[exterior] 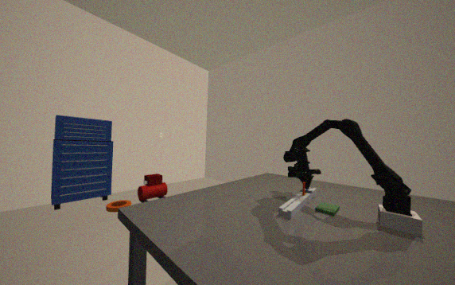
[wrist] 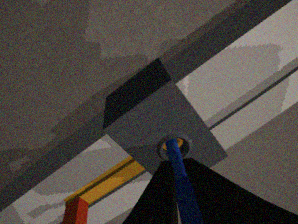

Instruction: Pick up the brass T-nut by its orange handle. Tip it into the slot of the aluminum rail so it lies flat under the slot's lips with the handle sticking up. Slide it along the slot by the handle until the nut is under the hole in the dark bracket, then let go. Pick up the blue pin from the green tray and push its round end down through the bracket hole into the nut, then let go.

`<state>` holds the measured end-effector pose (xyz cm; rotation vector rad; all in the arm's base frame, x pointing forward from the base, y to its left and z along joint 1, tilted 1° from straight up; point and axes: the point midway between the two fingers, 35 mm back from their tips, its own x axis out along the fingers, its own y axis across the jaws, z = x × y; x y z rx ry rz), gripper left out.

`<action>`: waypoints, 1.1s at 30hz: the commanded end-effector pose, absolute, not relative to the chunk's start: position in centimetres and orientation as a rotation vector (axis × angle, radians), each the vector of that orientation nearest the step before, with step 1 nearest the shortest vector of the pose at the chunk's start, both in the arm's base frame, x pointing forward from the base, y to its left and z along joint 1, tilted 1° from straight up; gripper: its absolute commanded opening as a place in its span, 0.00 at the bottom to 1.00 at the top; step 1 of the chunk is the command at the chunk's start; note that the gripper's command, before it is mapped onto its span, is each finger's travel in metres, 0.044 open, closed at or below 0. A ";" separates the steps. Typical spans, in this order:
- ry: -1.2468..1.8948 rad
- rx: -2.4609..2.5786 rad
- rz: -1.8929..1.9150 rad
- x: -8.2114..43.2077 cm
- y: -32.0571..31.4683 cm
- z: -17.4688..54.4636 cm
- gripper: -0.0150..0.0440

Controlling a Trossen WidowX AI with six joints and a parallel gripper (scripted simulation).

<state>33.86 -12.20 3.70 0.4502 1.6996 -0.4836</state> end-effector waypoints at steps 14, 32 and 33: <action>1.698 0.450 -0.484 33.8 -12.2 3.7 0.40; 1.698 0.451 -0.483 33.6 -12.1 9.2 0.53; 1.698 0.451 -0.483 33.6 -12.1 9.3 0.53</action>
